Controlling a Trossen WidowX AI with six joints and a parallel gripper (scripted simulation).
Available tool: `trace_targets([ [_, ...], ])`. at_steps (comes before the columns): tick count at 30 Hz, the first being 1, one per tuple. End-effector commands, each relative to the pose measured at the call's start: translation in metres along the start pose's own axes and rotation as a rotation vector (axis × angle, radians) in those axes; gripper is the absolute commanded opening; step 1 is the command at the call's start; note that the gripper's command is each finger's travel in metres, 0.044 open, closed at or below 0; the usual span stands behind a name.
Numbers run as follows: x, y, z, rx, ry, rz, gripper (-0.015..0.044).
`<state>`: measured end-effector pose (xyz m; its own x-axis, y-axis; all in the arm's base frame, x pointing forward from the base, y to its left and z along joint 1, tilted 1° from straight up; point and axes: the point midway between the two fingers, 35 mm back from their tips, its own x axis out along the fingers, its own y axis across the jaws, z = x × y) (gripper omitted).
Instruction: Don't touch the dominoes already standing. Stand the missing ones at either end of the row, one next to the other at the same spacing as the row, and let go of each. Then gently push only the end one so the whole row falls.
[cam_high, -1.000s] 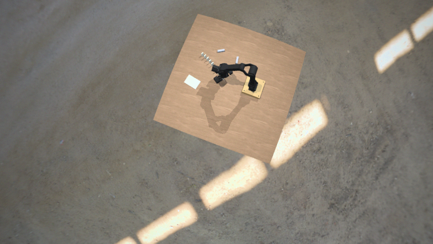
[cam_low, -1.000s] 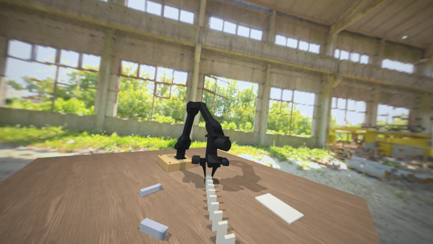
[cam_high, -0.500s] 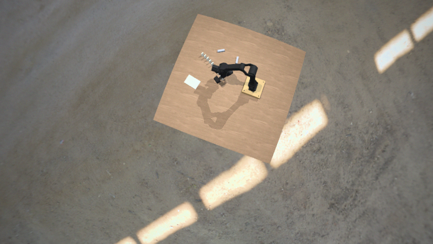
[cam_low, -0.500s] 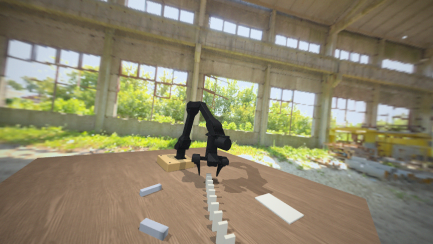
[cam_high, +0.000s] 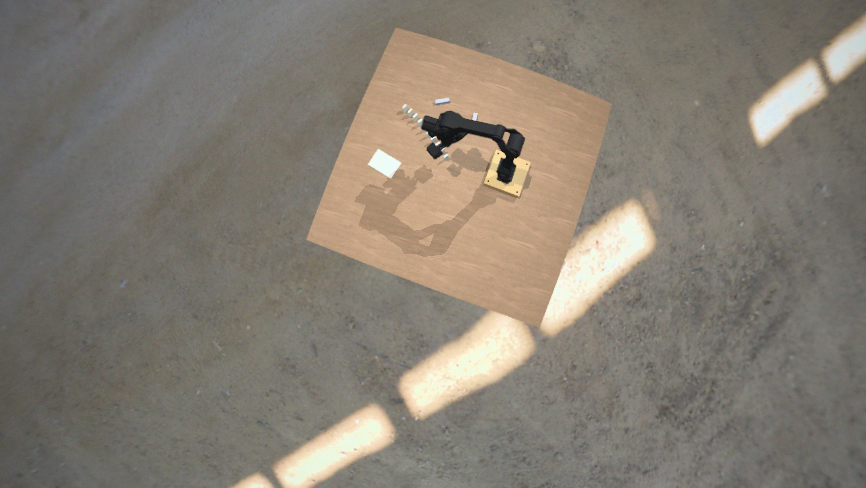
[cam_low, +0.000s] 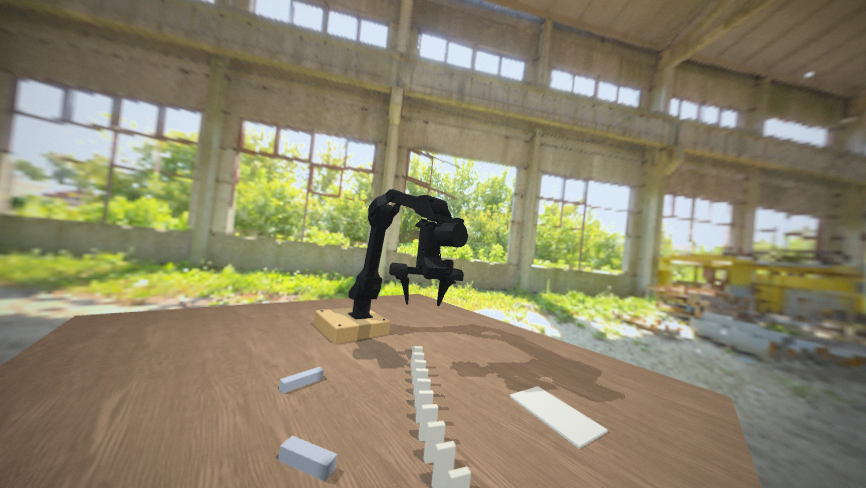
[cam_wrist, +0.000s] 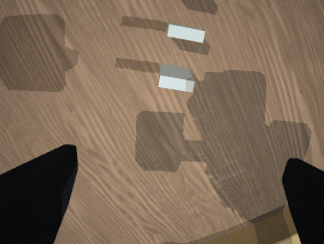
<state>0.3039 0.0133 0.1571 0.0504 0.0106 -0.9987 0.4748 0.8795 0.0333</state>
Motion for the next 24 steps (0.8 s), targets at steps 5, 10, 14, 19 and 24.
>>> trace_targets([
  [5,0.028,0.003,-0.015,-0.692,0.009,0.001,0.0204],
  [10,0.049,0.004,-0.027,-1.215,0.009,0.005,0.0072],
  [14,0.059,0.003,-0.033,-1.476,0.008,0.007,0.0000],
  [19,0.059,0.003,-0.033,-1.476,0.008,0.007,0.0000],
  [24,0.059,0.003,-0.033,-1.476,0.008,0.007,0.0000],
])
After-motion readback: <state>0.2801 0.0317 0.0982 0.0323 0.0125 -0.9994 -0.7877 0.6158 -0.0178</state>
